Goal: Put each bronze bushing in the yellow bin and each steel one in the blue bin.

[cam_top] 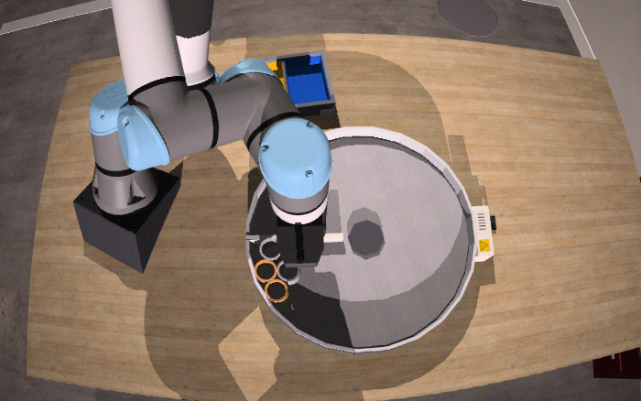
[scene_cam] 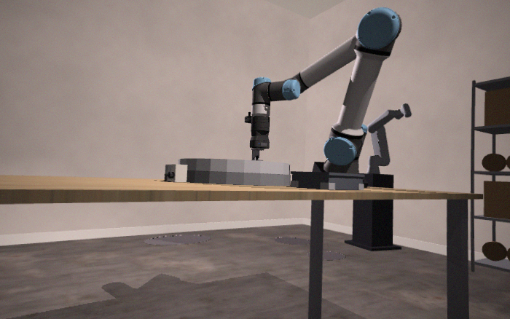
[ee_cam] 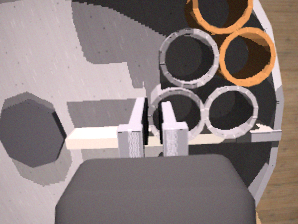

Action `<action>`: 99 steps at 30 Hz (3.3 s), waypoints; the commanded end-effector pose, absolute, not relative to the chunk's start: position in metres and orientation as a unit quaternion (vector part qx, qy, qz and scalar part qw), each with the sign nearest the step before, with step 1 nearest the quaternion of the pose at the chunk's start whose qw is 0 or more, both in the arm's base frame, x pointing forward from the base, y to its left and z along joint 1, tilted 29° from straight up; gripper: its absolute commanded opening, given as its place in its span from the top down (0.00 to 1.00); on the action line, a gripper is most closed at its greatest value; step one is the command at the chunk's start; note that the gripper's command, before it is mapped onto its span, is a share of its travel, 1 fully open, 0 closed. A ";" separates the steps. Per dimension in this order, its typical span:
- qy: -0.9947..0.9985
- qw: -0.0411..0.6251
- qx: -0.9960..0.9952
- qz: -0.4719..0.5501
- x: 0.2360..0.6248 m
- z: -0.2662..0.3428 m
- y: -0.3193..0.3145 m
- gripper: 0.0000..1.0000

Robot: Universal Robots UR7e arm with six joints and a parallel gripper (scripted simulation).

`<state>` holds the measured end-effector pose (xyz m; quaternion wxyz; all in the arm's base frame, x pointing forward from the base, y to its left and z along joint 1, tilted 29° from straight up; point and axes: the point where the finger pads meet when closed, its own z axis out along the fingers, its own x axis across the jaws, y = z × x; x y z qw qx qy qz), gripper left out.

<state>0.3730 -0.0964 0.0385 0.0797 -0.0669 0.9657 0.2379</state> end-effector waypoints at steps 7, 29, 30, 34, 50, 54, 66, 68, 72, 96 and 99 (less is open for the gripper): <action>0.966 0.081 -0.067 0.235 0.374 0.044 -0.101 1.00; 0.966 0.081 -0.067 0.235 0.373 0.049 -0.103 1.00; 0.966 0.081 -0.067 0.235 0.373 0.049 -0.103 1.00; 0.966 0.081 -0.067 0.235 0.373 0.049 -0.103 1.00; 0.966 0.081 -0.067 0.235 0.372 0.054 -0.106 1.00; 0.966 0.081 -0.067 0.235 0.372 0.054 -0.106 1.00; 0.966 0.081 -0.067 0.236 0.372 0.055 -0.106 1.00; 0.966 0.081 -0.067 0.236 0.372 0.056 -0.106 1.00; 0.966 0.081 -0.067 0.236 0.372 0.057 -0.107 1.00; 0.966 0.081 -0.067 0.236 0.371 0.063 -0.111 1.00; 0.966 0.081 -0.067 0.235 0.371 0.064 -0.111 1.00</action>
